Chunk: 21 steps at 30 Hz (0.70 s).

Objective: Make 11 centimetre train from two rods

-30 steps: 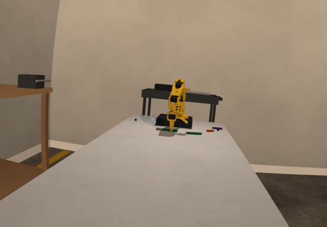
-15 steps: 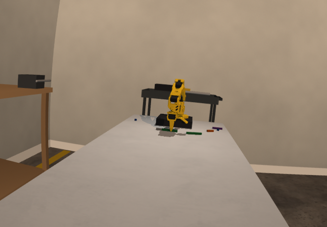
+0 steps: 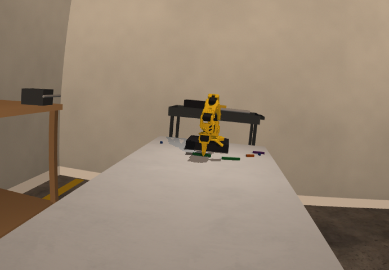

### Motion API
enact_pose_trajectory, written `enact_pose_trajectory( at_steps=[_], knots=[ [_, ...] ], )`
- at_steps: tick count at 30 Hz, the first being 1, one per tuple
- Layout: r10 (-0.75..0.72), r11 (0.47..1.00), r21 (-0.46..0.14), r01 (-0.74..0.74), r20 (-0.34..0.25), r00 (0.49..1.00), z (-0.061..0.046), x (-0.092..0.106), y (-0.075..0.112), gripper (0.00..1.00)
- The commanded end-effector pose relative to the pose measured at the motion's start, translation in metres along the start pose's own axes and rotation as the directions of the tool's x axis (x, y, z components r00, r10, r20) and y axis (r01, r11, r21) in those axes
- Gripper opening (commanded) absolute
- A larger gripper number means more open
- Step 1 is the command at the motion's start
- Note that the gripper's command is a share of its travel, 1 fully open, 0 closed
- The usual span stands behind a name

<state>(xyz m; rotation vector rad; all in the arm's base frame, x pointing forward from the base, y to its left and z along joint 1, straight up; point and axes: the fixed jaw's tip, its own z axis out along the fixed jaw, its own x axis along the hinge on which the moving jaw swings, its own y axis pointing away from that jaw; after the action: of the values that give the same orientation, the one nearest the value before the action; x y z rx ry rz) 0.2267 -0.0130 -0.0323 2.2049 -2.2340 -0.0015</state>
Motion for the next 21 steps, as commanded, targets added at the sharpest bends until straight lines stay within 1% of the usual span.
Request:
enact_pose_trajectory(
  at_steps=[1,5,11,21],
  knots=[
    [-0.005,1.0,-0.002,0.005,0.002,1.0,-0.0007,0.0008,-0.0006,0.0],
    [-0.005,1.0,-0.002,0.005,0.002,1.0,-0.0007,0.0008,-0.0006,0.01],
    [-0.005,1.0,-0.002,0.005,0.002,1.0,-0.0007,0.0008,-0.0006,0.05],
    [-0.005,1.0,-0.002,0.005,0.002,1.0,-0.0007,0.0008,-0.0006,0.06]
  ],
)
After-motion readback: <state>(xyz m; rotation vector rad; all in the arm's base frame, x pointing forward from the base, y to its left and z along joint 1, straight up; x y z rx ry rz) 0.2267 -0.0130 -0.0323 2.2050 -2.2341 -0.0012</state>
